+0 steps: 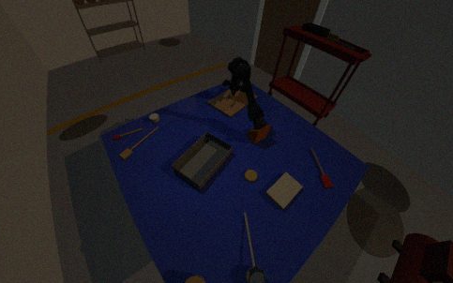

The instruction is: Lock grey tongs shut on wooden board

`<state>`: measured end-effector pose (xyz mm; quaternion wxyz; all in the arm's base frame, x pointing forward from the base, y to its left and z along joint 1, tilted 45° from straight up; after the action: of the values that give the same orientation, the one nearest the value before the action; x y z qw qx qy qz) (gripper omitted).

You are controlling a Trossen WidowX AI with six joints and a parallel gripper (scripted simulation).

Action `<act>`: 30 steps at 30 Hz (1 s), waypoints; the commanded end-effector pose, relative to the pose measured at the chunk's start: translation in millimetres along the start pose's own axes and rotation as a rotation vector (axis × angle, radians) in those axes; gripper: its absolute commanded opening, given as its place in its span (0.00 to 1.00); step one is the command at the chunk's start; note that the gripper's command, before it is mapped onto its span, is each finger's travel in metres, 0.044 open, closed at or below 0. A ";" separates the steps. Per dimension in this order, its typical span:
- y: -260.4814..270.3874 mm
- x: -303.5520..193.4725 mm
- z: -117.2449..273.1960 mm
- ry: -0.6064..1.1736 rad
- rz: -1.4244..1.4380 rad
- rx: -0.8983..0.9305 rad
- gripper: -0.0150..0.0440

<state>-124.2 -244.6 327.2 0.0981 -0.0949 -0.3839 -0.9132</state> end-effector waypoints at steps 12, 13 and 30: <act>-0.7 -1.4 -5.9 0.001 -0.001 -0.001 0.27; -0.7 -1.4 -5.9 0.001 -0.001 -0.001 0.31; -0.7 -1.4 -5.9 0.001 -0.001 -0.001 1.00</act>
<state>-123.7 -248.3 322.3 0.0975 -0.0944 -0.3838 -0.9134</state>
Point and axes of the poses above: the point midway between the two fingers, 35 mm back from their tips, its own z axis back along the fingers, its own y axis across the jaws, x = y × z, the point moved 5 cm from there along z, back along the fingers, and after that the axes turned 10 degrees about -z, right-handed, at the moved point
